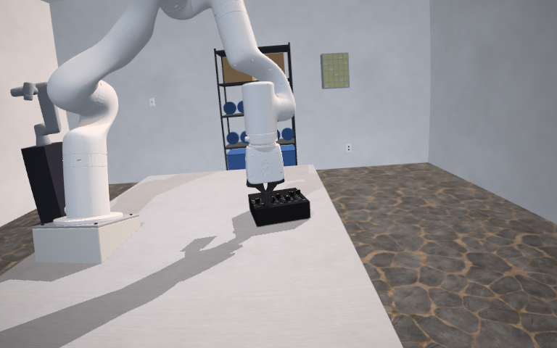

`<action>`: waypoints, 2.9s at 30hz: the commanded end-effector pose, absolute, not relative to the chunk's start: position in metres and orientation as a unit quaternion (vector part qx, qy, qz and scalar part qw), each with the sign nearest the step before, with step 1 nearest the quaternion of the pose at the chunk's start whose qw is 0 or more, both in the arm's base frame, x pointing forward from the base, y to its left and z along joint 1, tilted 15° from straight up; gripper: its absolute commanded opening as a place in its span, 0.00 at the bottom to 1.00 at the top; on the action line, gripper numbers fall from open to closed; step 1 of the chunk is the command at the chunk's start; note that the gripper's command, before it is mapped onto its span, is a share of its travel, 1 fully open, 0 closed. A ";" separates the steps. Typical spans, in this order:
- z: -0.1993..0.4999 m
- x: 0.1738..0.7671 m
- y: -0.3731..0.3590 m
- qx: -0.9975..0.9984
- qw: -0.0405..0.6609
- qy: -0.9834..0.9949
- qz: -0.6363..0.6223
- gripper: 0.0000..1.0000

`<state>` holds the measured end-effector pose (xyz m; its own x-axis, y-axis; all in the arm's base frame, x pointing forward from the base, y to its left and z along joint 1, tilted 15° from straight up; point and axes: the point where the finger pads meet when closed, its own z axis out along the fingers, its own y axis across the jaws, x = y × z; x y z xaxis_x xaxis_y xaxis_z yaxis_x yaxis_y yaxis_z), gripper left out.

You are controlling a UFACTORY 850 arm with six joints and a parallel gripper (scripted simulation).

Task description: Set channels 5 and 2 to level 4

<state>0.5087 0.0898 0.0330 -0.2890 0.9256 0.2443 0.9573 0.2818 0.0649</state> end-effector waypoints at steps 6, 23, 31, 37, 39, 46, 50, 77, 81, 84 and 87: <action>0.035 0.508 0.095 -0.591 0.079 -0.797 -0.100 0.00; 0.037 0.506 0.103 -0.591 0.079 -0.797 -0.100 0.00; 0.038 0.505 0.105 -0.591 0.079 -0.797 -0.100 0.00; 0.038 0.505 0.106 -0.591 0.079 -0.797 -0.100 0.00; 0.038 0.505 0.106 -0.591 0.079 -0.797 -0.100 0.00; 0.038 0.504 0.106 -0.591 0.079 -0.797 -0.100 0.00; 0.038 0.504 0.106 -0.591 0.079 -0.797 -0.100 0.00; 0.037 0.506 0.101 -0.591 0.079 -0.797 -0.100 0.00; 0.037 0.506 0.100 -0.591 0.079 -0.797 -0.100 0.00; 0.037 0.506 0.100 -0.591 0.079 -0.797 -0.100 0.00; 0.039 0.506 0.100 -0.591 0.079 -0.797 -0.100 0.00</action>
<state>0.5053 0.1004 0.0363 -0.2890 0.9256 0.2444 0.9573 0.2817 0.0648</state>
